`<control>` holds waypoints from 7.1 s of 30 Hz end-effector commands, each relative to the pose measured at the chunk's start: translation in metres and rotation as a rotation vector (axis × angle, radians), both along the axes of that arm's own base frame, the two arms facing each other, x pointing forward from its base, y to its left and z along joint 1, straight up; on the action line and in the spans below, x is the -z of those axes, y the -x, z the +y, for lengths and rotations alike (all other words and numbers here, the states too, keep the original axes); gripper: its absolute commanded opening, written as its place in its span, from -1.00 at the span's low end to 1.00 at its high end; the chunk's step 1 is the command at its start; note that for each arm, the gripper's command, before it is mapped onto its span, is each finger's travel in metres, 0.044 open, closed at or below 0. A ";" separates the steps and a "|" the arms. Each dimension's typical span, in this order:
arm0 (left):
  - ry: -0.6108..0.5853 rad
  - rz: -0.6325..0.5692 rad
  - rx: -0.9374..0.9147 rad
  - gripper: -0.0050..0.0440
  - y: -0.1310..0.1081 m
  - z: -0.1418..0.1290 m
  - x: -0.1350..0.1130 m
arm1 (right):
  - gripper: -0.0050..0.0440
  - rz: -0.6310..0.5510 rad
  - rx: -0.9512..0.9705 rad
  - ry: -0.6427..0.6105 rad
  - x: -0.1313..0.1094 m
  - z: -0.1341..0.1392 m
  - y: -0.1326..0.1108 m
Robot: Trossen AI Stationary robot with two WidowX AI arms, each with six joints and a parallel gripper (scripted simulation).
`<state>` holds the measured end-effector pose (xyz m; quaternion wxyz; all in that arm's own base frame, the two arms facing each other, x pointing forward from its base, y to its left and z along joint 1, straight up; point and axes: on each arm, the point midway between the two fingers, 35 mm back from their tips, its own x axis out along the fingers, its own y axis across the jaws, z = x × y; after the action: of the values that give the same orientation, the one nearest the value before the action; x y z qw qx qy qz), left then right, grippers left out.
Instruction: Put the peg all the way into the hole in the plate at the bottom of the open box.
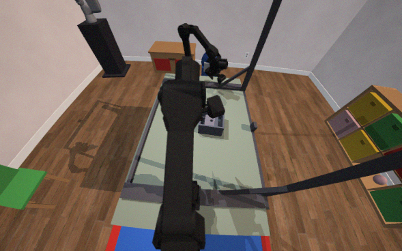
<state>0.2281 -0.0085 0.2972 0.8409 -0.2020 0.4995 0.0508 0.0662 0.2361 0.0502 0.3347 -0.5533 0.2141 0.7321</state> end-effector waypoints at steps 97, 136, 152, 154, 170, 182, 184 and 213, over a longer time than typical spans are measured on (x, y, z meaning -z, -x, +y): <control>0.015 -0.043 0.133 -0.35 -0.085 0.097 0.264 | 1.00 -0.061 2.039 -0.469 -0.121 -0.145 -0.341; 0.102 -0.097 0.122 -0.35 -0.086 0.098 0.302 | 1.00 -0.289 2.154 -0.866 -0.171 -0.237 -0.277; 0.095 -0.113 0.123 -0.35 -0.117 0.089 0.333 | 1.00 -0.289 2.154 -0.866 -0.171 -0.237 -0.277; 0.095 -0.113 0.123 -0.35 -0.118 0.088 0.335 | 1.00 -0.289 2.154 -0.866 -0.171 -0.237 -0.277; 0.096 -0.114 0.124 -0.35 -0.130 0.082 0.352 | 1.00 -0.289 2.154 -0.866 -0.171 -0.237 -0.277; 0.102 -0.104 0.124 -0.67 -0.126 0.080 0.354 | 1.00 -0.289 2.154 -0.866 -0.171 -0.237 -0.277; 0.102 -0.104 0.124 -0.72 -0.126 0.081 0.354 | 1.00 -0.289 2.154 -0.866 -0.171 -0.237 -0.277; 0.284 -0.117 -0.074 -0.70 -0.124 0.085 0.292 | 1.00 -0.289 2.154 -0.866 -0.171 -0.237 -0.277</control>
<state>0.3515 0.0729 -0.0058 0.8382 -0.2836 0.4655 -0.0199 0.3433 -0.0003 0.2116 0.9604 -0.0027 0.2782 0.0117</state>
